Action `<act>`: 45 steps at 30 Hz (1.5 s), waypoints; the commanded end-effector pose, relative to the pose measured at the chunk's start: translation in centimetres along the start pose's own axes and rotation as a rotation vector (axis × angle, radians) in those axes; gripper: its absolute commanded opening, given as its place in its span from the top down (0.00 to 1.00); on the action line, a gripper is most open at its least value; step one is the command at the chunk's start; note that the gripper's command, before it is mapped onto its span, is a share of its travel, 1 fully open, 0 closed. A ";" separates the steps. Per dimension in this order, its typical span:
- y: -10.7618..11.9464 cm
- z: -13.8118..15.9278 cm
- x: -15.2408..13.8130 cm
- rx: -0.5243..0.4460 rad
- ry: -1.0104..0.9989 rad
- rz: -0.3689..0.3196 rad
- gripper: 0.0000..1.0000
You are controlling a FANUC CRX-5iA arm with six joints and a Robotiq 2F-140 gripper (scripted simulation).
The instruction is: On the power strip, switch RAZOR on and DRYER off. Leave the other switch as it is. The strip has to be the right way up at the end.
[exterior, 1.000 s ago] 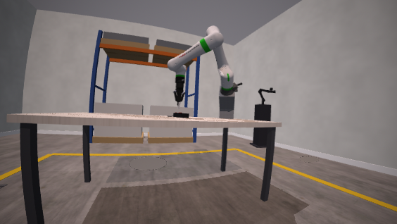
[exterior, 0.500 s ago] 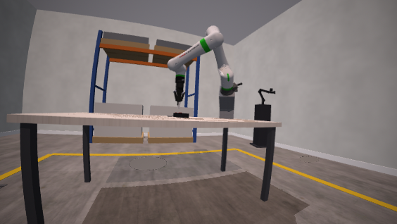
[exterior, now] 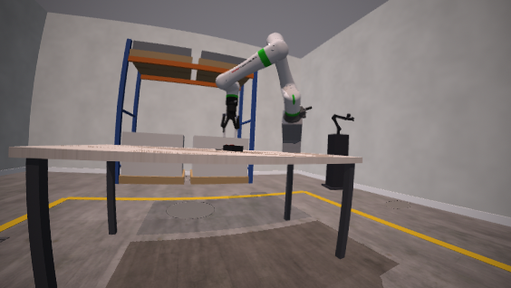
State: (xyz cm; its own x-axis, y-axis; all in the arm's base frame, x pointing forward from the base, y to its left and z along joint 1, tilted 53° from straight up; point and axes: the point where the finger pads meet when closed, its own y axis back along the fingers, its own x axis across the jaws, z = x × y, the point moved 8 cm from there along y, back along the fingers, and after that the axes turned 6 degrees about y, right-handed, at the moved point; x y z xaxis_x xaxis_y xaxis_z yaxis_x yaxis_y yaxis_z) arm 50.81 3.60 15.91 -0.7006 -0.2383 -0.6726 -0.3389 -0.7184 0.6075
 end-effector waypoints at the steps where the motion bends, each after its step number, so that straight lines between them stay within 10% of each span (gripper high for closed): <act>1: 0.8 0.0 0.0 0.000 0.000 0.000 0.00; 14: 6.7 0.0 0.0 0.000 0.000 0.000 0.00; 45: 7.4 0.0 0.0 0.000 0.000 0.000 0.00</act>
State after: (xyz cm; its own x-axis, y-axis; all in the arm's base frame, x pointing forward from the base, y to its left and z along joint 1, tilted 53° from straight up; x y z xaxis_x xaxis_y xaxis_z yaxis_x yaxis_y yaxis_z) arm 48.32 -1.69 20.38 -0.7006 -0.2383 -0.6726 -0.3389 -0.7184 0.6076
